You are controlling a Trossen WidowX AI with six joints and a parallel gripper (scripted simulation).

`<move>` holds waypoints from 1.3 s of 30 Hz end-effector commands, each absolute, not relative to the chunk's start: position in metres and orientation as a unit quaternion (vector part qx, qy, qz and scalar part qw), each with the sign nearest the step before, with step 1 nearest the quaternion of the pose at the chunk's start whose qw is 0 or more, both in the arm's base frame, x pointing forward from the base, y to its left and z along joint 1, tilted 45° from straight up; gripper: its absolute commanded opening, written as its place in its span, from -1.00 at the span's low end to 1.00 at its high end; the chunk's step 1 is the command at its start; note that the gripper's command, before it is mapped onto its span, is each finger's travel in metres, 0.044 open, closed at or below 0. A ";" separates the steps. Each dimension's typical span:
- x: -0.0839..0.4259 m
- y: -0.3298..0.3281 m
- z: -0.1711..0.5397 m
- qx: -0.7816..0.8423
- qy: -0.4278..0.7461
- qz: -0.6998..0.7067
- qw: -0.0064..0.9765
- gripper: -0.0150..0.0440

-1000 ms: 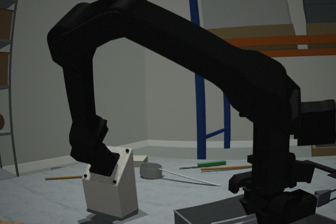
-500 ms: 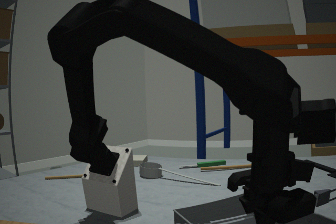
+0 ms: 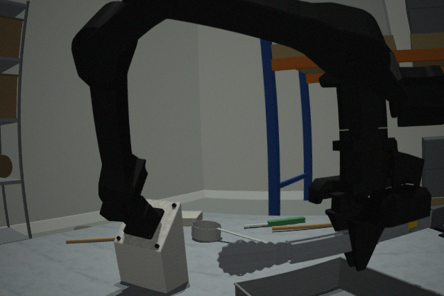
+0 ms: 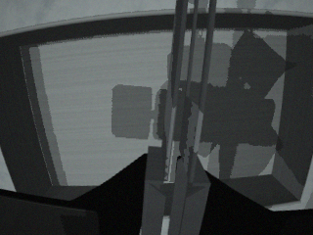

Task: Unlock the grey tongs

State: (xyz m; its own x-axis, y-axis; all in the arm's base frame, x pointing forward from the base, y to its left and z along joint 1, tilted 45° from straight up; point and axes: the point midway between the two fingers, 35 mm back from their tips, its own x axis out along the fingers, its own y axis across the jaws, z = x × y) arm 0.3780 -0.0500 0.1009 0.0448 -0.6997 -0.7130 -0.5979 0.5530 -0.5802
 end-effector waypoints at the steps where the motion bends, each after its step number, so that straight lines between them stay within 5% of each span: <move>1: 0.378 -0.051 0.102 -0.469 0.690 -0.048 0.550 -1.00; 18: 0.346 -0.130 0.167 -0.342 0.673 -0.163 0.635 -1.00; 39: 0.249 -0.218 0.259 -0.163 0.589 -0.361 0.705 -1.00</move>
